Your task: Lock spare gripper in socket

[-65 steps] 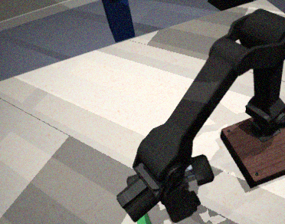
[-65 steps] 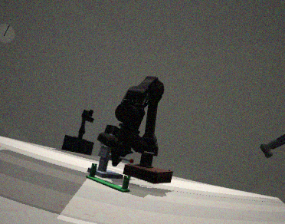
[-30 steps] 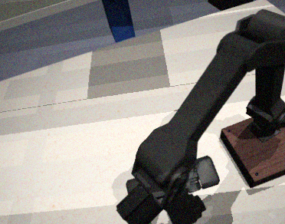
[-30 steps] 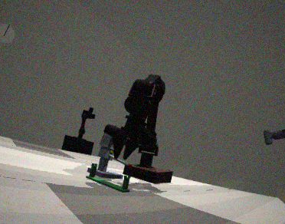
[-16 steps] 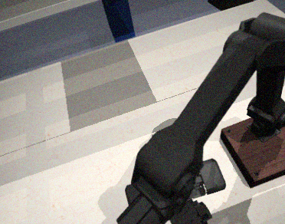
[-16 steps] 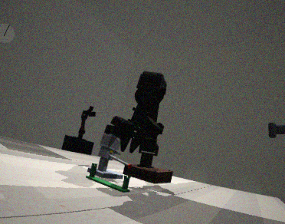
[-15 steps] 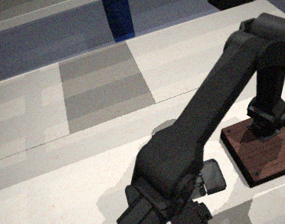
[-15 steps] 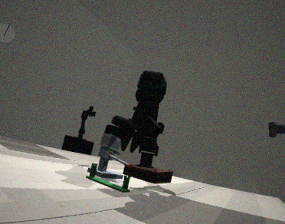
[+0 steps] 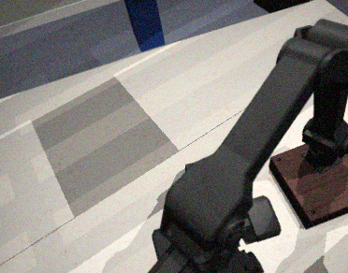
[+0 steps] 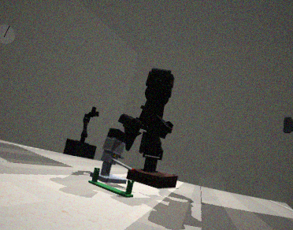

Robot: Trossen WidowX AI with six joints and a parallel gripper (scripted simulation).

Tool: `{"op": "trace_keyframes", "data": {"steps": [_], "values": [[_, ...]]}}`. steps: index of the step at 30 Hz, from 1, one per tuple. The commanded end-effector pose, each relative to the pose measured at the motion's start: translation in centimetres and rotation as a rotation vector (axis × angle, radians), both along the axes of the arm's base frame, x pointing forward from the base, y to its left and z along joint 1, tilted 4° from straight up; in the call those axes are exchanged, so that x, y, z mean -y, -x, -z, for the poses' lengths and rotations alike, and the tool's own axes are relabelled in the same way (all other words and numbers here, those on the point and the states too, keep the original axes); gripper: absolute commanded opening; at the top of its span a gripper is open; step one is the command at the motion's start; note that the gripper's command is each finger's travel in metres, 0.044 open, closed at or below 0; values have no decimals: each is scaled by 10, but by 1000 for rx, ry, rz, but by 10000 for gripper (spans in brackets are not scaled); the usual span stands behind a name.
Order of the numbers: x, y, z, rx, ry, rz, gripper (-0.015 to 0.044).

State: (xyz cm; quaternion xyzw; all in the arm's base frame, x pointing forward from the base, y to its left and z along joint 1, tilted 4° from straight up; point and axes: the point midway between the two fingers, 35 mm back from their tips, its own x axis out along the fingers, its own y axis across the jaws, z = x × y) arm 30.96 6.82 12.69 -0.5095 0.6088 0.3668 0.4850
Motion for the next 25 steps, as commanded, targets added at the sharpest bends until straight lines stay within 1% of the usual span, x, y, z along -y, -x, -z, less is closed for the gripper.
{"op": "trace_keyframes", "data": {"steps": [1, 2, 3, 25], "values": [[0, 0, 0, 1, -1, -3, 410], [0, 0, 0, 1, -1, -3, 436], [0, 0, 0, 1, -1, -3, 440], [0, 0, 0, 1, -1, -3, 440]]}}
